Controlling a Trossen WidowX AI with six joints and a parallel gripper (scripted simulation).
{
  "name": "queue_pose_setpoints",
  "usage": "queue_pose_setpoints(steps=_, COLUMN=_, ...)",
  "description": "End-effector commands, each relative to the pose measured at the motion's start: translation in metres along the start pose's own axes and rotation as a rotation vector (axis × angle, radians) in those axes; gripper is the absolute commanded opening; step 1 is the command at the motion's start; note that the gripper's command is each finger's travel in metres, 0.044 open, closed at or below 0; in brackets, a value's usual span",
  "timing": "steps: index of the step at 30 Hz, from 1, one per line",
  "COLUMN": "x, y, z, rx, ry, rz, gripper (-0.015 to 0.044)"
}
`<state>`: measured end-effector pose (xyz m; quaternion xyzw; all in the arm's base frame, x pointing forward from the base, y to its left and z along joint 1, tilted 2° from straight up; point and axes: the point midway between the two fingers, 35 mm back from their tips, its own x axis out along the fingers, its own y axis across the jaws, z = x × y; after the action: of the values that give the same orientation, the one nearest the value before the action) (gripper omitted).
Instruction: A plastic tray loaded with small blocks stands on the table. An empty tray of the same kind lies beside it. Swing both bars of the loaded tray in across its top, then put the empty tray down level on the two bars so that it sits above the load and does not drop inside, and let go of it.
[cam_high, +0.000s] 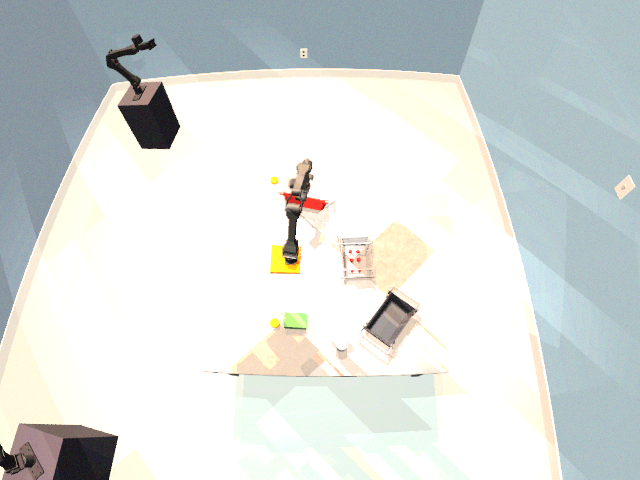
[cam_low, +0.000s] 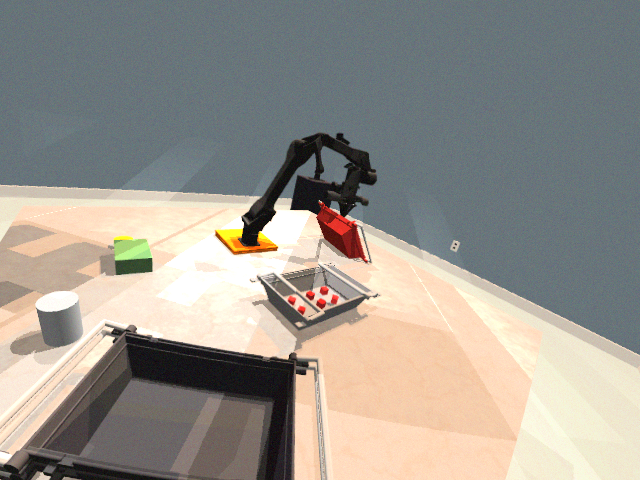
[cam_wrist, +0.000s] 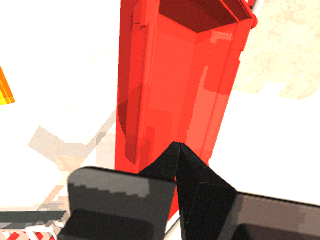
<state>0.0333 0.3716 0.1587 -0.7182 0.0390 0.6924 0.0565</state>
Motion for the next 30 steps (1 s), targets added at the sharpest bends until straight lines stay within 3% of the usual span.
queue_pose_setpoints(steps=1, x=0.003, y=0.001, z=-0.001, rx=-0.004, ry=0.006, rz=0.001, gripper=0.0000)
queue_pose_setpoints(steps=30, x=0.002, y=0.043, z=0.001, rx=-0.004, ry=0.006, rz=0.004, gripper=0.0000)
